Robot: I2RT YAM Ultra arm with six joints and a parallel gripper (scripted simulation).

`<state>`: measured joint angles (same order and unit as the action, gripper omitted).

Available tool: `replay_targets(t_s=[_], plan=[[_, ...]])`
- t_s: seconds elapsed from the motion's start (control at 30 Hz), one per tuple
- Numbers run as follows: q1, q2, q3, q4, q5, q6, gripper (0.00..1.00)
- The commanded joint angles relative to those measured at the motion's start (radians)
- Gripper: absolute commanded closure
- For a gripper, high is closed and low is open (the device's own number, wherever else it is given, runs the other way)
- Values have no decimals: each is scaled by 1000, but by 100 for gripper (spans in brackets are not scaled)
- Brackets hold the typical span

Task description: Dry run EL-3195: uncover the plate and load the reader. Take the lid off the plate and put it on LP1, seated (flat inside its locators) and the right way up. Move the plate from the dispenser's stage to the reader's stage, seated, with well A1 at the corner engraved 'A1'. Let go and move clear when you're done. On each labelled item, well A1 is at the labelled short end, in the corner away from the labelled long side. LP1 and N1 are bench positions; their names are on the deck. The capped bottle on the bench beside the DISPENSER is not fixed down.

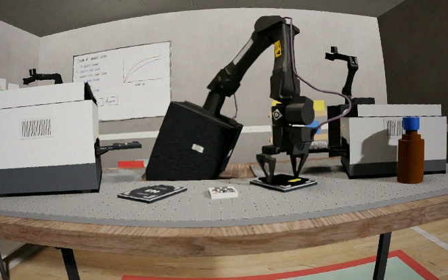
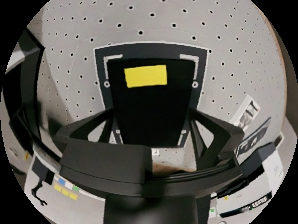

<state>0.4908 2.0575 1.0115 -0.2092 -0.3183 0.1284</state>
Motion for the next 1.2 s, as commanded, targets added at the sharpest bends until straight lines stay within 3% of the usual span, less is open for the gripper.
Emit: replay_targets(t_s=[0.0, 0.43, 1.17], plan=[[-3, -8, 0, 6, 2, 3, 0], [-3, -8, 0, 6, 2, 3, 0], [-36, -108, -16, -85, -13, -26, 0]])
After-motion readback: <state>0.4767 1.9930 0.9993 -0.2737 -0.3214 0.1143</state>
